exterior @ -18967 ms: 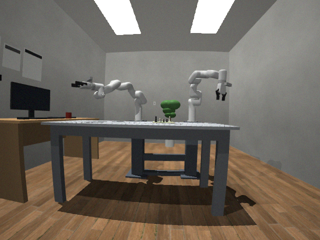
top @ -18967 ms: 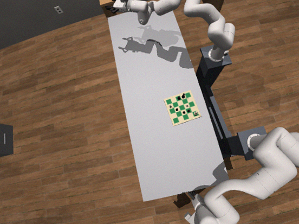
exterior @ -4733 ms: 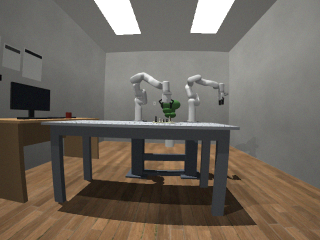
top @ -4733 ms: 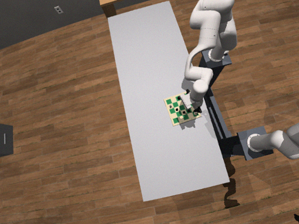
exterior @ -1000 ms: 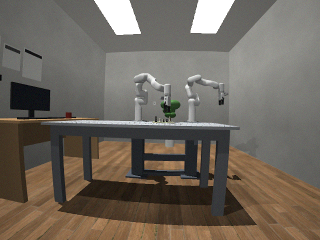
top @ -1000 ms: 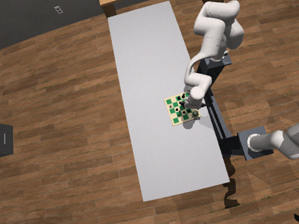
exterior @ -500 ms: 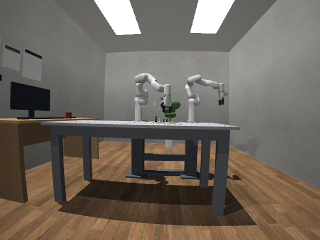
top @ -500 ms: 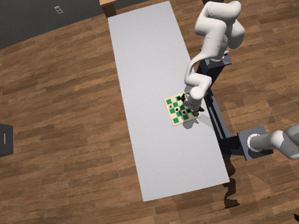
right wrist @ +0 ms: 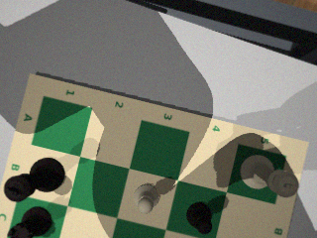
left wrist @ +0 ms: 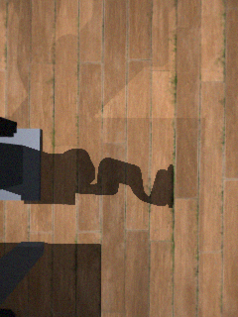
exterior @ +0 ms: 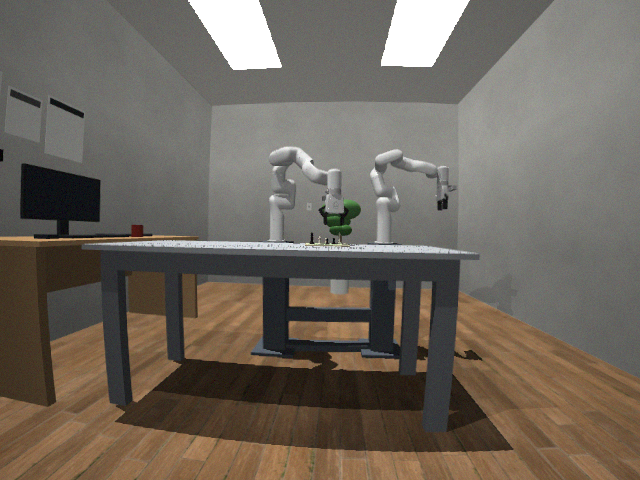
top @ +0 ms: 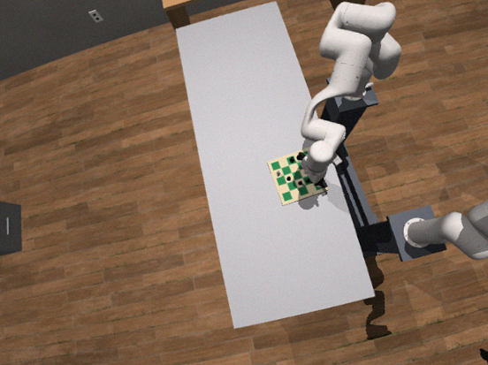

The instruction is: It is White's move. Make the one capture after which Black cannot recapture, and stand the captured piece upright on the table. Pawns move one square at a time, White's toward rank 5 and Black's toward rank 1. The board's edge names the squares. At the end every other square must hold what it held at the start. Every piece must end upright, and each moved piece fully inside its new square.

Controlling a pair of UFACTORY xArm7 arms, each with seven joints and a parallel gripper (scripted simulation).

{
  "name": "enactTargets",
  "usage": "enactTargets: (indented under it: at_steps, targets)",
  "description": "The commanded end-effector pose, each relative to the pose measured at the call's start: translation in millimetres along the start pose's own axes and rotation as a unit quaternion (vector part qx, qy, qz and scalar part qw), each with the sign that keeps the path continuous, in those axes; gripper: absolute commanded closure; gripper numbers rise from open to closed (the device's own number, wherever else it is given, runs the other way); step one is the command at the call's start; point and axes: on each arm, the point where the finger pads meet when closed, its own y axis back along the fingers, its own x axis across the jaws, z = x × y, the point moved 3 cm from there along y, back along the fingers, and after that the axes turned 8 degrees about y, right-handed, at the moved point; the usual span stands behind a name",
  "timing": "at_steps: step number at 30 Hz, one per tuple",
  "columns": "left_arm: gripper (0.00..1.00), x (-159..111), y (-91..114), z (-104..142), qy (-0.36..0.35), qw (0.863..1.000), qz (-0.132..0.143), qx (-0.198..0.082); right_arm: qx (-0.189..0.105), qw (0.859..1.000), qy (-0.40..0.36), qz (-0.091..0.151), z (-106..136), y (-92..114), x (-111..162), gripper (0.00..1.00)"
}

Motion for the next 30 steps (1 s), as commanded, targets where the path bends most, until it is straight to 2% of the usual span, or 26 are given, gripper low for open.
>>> enactTargets:
  at_steps: [1, 9, 10, 30]
  targets:
    - [0.0, 0.3, 1.4, -0.8, 0.0, 1.0, 0.001, 0.002, -0.004, 0.999, -0.043, -0.003, 1.2, 1.2, 0.6, 0.0]
    - [0.0, 0.3, 1.4, -0.8, 0.0, 1.0, 0.001, 0.002, -0.004, 0.999, -0.054, -0.003, 1.3, 1.1, 0.5, 0.0]
    - [0.0, 0.3, 1.4, -0.8, 0.0, 1.0, 0.001, 0.002, -0.004, 0.999, -0.054, -0.003, 1.3, 1.1, 0.5, 0.65]
    - [0.0, 0.3, 1.4, -0.8, 0.0, 1.0, 0.001, 0.002, -0.004, 0.999, -0.054, -0.003, 1.3, 1.1, 0.5, 0.65]
